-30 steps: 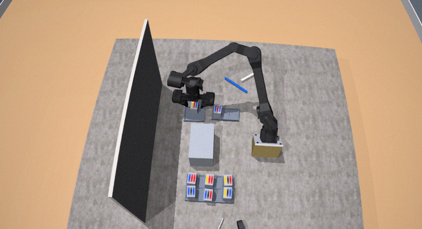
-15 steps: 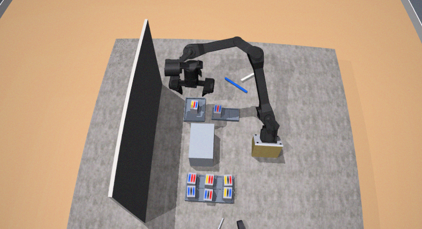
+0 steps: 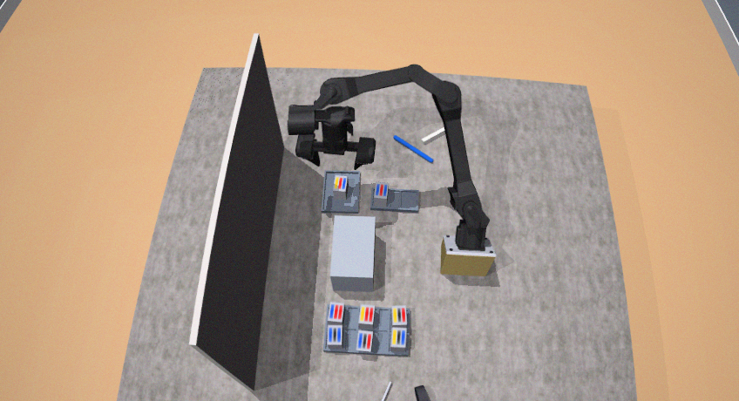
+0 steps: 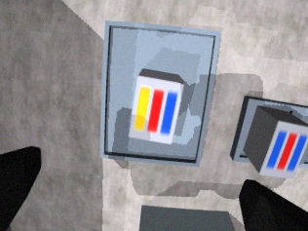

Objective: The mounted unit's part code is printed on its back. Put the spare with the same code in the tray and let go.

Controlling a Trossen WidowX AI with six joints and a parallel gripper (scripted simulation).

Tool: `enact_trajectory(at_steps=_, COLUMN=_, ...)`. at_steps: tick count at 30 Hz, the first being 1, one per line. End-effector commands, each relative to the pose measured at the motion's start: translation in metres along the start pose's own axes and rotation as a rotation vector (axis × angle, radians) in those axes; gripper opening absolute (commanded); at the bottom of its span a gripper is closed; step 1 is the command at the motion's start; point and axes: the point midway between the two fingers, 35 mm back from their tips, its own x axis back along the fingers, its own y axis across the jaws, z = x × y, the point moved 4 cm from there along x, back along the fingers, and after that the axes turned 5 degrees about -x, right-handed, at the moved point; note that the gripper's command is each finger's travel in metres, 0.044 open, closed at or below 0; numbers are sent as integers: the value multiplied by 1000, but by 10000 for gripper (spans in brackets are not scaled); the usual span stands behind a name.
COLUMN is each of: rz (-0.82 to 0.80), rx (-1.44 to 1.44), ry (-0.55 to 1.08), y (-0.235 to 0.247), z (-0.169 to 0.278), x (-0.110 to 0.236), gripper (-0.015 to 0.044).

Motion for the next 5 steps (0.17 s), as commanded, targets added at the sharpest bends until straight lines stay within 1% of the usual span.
enact_trajectory(at_steps=1, rz=-2, rx=3, ry=1, y=0, z=0, x=0, gripper=440)
enact_trajectory(at_steps=5, rz=-2, rx=3, ry=1, y=0, z=0, x=0, gripper=440)
